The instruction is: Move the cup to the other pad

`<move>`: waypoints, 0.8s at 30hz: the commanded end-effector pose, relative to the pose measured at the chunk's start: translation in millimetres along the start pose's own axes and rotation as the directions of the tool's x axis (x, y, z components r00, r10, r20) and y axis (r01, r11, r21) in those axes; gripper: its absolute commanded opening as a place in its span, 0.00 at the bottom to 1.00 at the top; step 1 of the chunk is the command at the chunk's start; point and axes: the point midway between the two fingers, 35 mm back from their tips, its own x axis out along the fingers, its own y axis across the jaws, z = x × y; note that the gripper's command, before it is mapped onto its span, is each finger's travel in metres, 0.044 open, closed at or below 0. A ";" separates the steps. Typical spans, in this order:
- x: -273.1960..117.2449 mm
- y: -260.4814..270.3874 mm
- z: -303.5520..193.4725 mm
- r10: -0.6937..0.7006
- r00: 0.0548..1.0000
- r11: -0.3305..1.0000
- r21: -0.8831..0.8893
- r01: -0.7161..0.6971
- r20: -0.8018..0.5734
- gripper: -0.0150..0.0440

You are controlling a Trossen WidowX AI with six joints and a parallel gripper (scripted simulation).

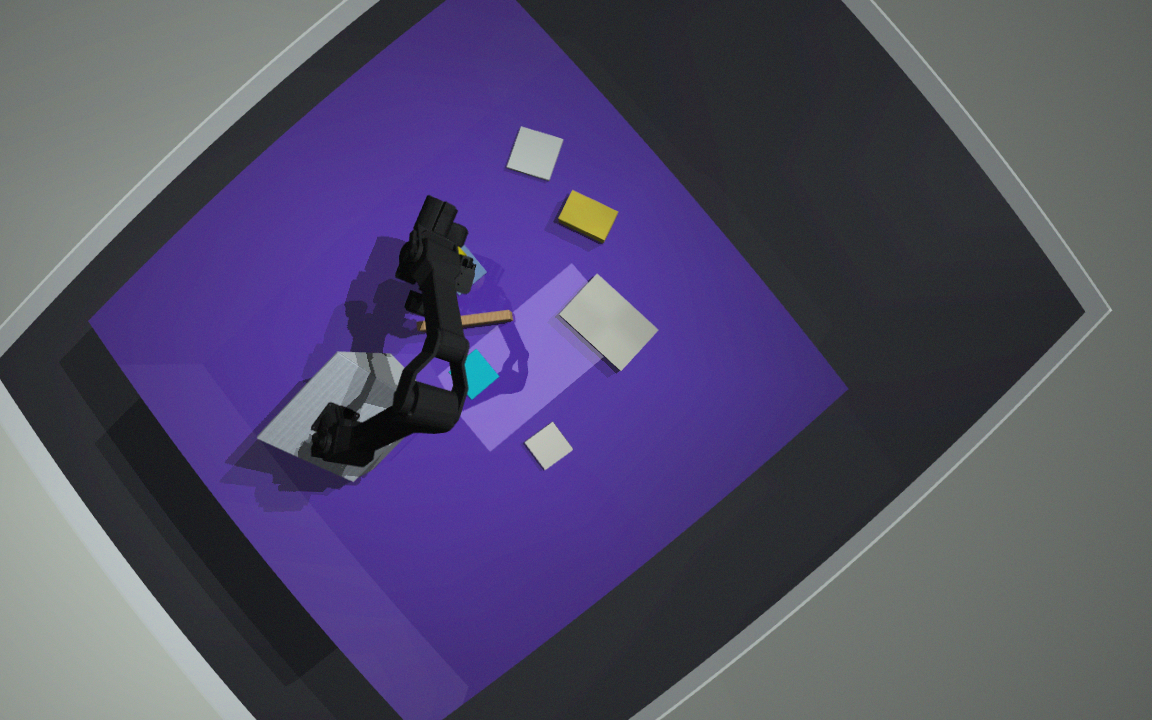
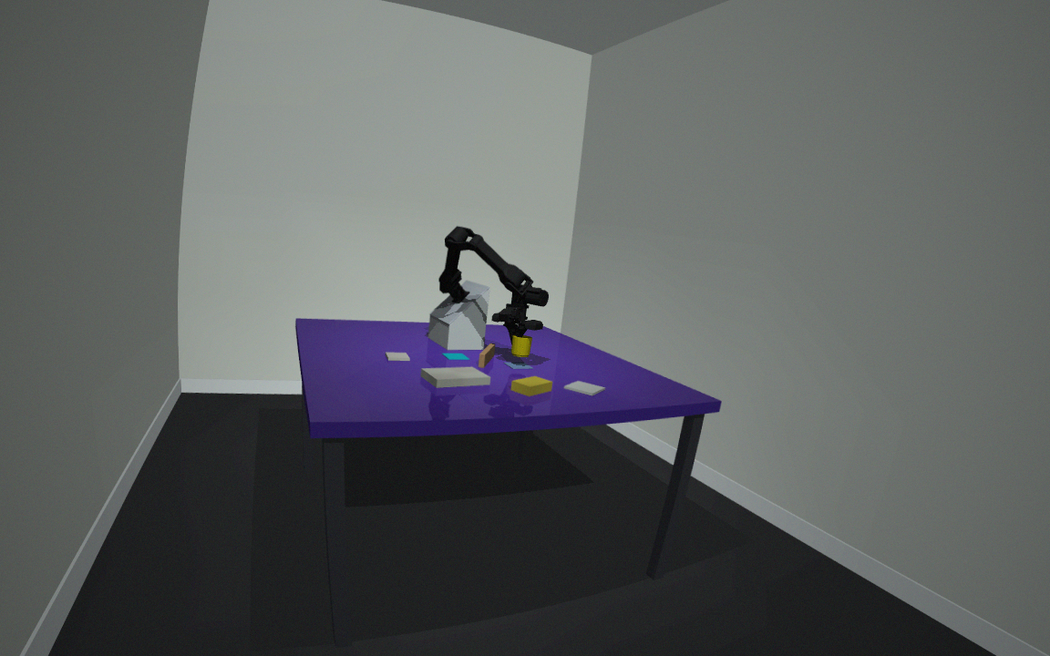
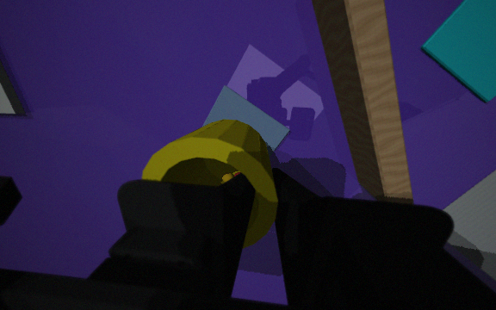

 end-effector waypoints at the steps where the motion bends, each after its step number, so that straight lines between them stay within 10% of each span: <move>1: -14.6 1.3 -0.5 0.004 1.000 1.000 0.004 -0.004 -0.003 0.25; 24: -36.1 1.1 0.5 0.006 1.000 1.000 -0.001 -0.006 0.003 0.25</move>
